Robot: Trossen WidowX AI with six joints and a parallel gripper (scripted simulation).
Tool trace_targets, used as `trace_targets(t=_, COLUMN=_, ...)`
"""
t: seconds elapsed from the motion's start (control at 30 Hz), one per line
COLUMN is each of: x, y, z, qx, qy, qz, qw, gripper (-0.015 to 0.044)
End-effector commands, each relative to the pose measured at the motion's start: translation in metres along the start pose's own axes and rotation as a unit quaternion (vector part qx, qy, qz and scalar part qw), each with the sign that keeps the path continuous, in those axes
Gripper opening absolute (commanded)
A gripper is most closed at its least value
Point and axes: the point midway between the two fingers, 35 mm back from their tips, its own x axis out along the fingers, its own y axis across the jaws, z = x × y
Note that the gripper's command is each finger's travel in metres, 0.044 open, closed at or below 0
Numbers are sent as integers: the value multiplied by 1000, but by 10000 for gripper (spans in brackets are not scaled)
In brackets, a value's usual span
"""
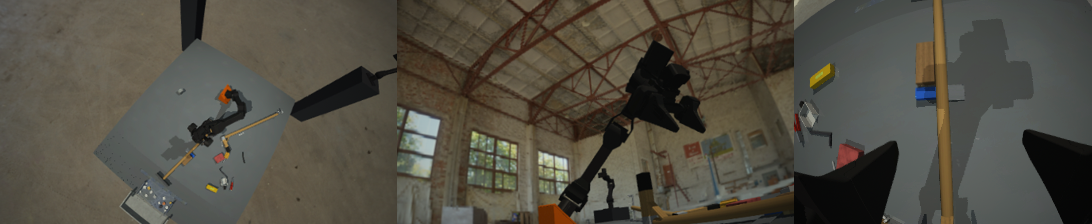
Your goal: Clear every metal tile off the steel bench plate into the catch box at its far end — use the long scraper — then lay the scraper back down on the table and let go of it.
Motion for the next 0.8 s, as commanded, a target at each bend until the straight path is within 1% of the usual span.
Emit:
trace_targets(t=0.0, x=14, y=0, z=-2, qx=-7, qy=16, qz=-6, qw=1000, gripper=440)
trace_targets(t=0.6, x=97, y=1, z=-28, qx=-32, qy=116, qz=-25, qw=992, gripper=440)
trace_targets(t=0.67, x=103, y=1, z=-31, qx=-34, qy=124, qz=-26, qw=991, gripper=440)
trace_targets(t=0.77, x=102, y=1, z=-31, qx=-34, qy=124, qz=-27, qw=991, gripper=440)
